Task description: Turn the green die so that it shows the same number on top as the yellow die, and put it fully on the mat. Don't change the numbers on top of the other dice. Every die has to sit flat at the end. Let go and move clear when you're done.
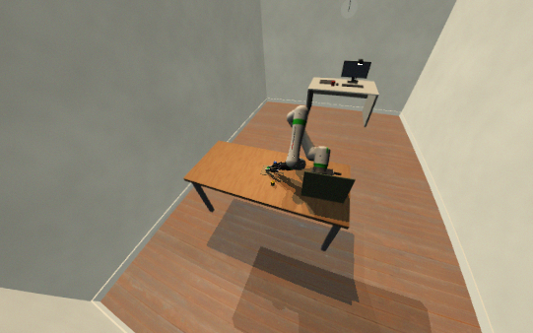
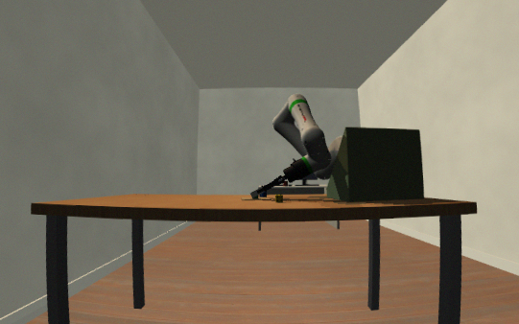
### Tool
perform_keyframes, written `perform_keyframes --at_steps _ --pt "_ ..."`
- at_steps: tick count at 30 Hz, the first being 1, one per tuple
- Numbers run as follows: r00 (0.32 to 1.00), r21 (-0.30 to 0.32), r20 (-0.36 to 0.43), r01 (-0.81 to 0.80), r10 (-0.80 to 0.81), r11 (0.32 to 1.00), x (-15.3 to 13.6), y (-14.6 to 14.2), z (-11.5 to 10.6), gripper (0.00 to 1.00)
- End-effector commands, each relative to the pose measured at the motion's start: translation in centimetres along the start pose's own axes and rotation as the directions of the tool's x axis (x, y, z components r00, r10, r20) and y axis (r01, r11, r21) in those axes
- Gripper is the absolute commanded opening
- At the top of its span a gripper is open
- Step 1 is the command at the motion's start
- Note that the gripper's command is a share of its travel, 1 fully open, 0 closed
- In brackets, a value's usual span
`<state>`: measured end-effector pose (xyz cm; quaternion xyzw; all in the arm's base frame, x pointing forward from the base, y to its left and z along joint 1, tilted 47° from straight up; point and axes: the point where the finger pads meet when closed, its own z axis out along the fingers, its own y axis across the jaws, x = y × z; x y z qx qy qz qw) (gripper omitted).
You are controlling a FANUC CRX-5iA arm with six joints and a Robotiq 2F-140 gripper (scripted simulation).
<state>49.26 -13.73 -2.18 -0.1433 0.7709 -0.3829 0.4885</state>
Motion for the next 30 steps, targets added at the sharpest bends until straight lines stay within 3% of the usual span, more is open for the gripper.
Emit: perform_keyframes --at_steps 1,19,30 --pt "1.0 0.0 0.0 0.0 0.0 1.0 0.0 0.0 0.0 0.28" --pt "1.0 0.0 0.0 0.0 0.0 1.0 0.0 0.0 -0.1 0.28" --pt "1.0 0.0 0.0 0.0 0.0 1.0 0.0 0.0 -2.6 0.28"
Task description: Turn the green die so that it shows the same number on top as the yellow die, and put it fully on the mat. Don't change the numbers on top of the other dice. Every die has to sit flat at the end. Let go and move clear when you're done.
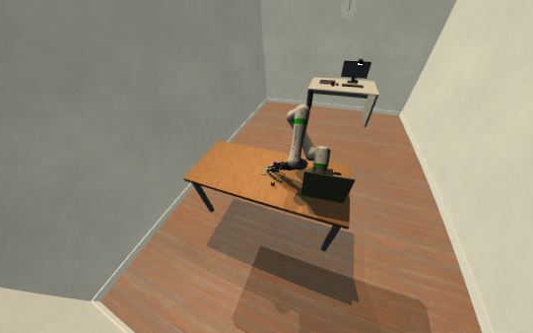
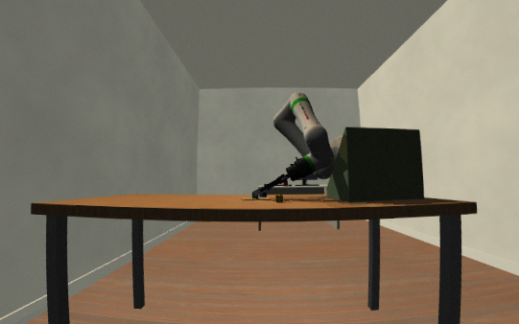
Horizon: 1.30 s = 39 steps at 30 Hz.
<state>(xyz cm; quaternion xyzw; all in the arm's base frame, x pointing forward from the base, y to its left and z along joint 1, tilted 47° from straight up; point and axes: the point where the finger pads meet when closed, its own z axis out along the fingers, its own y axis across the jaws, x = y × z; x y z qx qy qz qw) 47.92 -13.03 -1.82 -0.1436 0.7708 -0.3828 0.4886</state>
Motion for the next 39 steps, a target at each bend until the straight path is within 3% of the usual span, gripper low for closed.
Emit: perform_keyframes --at_steps 1,8,18,39 --pt "1.0 0.0 0.0 0.0 0.0 1.0 0.0 0.0 -1.4 0.28" --pt "1.0 0.0 0.0 0.0 0.0 1.0 0.0 0.0 -3.3 0.28" --pt "1.0 0.0 0.0 0.0 0.0 1.0 -0.2 0.0 -3.5 0.28" --pt "1.0 0.0 0.0 0.0 0.0 1.0 -5.3 0.0 -6.3 0.28"
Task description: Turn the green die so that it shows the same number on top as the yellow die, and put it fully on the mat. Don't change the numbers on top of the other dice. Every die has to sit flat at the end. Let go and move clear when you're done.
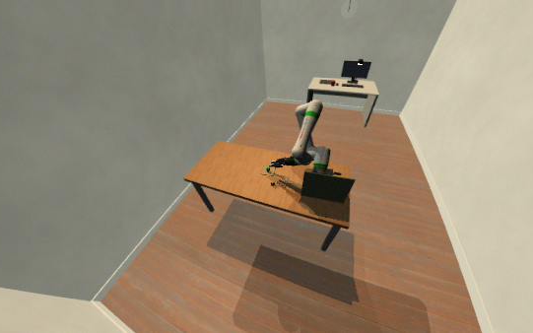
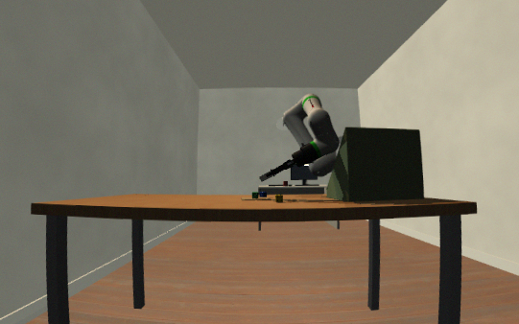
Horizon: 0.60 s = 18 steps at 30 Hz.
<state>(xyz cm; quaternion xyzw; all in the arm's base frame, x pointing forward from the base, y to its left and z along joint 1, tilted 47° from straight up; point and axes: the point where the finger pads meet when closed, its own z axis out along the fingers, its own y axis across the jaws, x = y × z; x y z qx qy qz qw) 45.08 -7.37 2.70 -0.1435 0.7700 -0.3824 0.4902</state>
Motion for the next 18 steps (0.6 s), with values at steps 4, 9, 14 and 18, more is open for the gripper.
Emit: perform_keyframes --at_steps 4,9,14,18 --pt "1.0 0.001 -0.011 0.001 -0.001 1.0 -0.4 0.0 -0.2 0.28" --pt "0.999 0.006 -0.051 0.003 -0.003 1.0 -0.4 -0.1 0.0 0.28" --pt "0.978 0.003 -0.207 0.003 -0.002 1.0 -1.3 0.1 0.5 0.28" --pt "0.956 0.002 -0.294 0.002 -0.001 1.0 -1.9 0.0 0.8 0.28"
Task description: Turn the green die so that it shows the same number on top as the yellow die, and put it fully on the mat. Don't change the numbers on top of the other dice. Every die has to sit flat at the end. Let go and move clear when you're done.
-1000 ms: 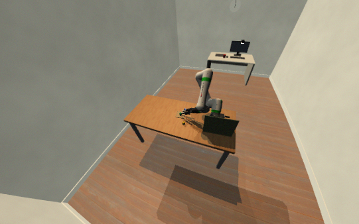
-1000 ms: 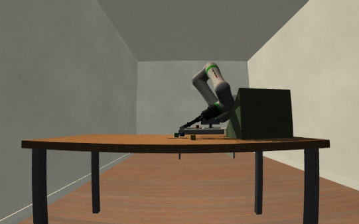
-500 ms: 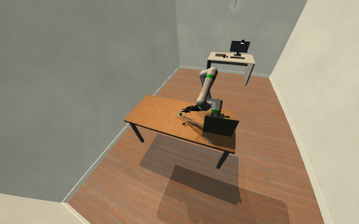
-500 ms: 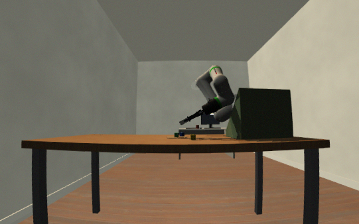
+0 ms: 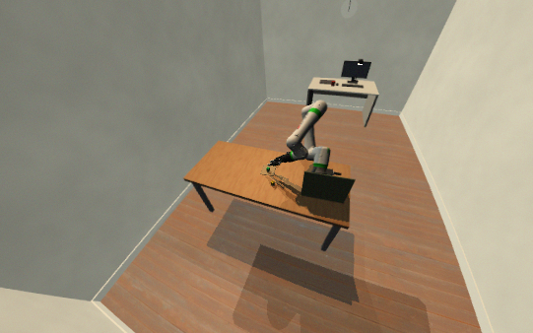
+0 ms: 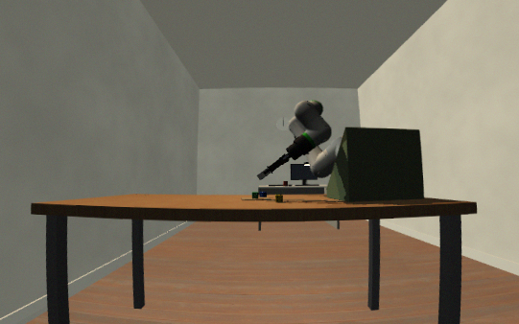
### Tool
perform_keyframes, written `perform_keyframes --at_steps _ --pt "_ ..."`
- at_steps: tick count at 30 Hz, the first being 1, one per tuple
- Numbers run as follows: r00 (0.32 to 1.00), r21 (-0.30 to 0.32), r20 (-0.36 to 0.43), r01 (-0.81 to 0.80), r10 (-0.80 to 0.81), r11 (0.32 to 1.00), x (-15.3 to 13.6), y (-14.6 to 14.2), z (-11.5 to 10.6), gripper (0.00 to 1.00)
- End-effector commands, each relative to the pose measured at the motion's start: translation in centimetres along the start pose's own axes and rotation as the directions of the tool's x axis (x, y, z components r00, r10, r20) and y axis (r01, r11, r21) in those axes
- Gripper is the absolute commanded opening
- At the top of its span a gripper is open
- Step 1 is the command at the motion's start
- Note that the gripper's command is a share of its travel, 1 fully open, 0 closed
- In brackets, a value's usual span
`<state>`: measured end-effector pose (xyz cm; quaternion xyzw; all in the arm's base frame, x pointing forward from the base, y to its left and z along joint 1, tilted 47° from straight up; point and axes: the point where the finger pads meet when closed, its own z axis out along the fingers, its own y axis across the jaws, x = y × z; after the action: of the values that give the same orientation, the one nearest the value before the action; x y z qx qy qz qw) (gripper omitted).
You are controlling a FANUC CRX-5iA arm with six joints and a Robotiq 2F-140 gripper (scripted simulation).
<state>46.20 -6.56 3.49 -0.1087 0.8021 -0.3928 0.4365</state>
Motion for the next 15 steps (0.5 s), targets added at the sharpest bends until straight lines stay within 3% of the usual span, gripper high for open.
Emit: perform_keyframes --at_steps 1,3,6,7,15 --pt "0.987 -0.008 -0.162 0.014 -0.015 1.0 -0.5 -0.1 0.3 0.28" --pt "0.977 -0.006 -0.211 0.015 -0.016 1.0 -0.8 -0.1 0.5 0.28" --pt "0.975 -0.006 -0.223 0.015 -0.016 1.0 -0.9 -0.1 0.5 0.28" --pt "0.959 -0.01 -0.285 0.013 -0.016 1.0 -1.4 -0.1 0.7 0.28" --pt "0.892 -0.021 -0.452 0.009 -0.017 1.0 -2.6 0.1 1.3 0.28"
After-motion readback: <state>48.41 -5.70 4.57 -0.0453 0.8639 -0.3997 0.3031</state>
